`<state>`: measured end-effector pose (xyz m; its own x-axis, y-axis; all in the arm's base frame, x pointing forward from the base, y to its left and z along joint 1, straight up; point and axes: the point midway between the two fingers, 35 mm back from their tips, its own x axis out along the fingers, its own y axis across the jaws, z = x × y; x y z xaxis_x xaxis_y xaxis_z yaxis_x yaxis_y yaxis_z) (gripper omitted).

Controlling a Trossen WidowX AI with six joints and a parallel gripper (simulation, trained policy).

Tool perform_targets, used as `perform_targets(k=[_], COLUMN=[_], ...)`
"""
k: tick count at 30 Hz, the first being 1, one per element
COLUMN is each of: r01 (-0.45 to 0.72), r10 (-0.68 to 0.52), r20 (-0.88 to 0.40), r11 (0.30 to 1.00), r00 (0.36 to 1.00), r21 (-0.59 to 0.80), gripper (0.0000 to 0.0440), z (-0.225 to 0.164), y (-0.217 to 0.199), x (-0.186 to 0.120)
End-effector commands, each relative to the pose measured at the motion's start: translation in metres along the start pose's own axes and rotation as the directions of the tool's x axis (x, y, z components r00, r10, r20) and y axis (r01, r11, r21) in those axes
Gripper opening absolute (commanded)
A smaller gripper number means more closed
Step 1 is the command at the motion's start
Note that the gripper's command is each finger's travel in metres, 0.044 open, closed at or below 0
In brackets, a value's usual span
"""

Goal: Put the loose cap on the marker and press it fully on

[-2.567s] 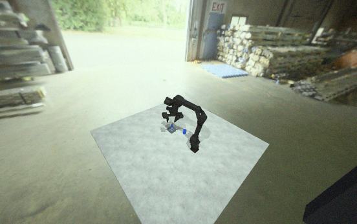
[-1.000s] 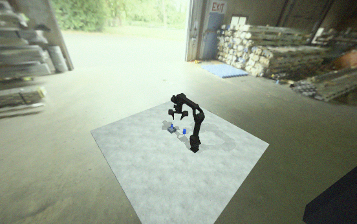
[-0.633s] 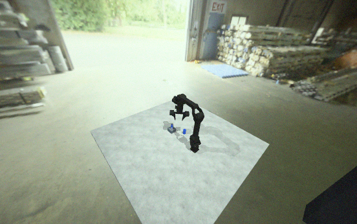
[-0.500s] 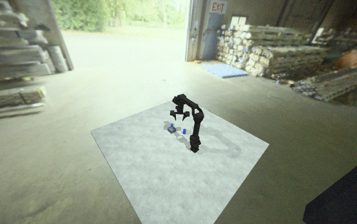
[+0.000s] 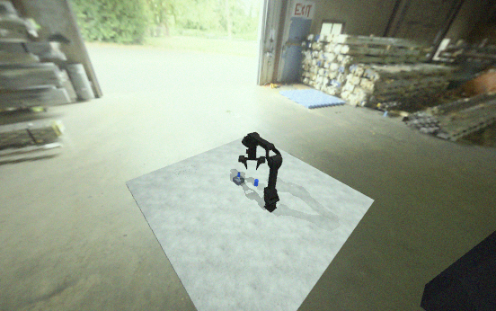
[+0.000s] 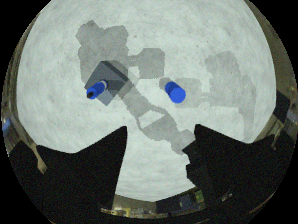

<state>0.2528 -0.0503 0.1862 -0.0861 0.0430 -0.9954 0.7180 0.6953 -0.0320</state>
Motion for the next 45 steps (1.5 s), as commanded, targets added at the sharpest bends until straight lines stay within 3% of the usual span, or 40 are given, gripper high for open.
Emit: perform_targets(k=[1, 45], r01=[0.023, 0.045], r10=[-0.022, -0.045], r20=[-0.025, -0.177], r11=[1.000, 0.999], r00=[0.999, 0.983], r21=[0.007, -0.001], gripper=[0.0323, 0.0300], z=[0.002, 0.008], y=[-0.005, -0.036], x=[0.007, 0.098])
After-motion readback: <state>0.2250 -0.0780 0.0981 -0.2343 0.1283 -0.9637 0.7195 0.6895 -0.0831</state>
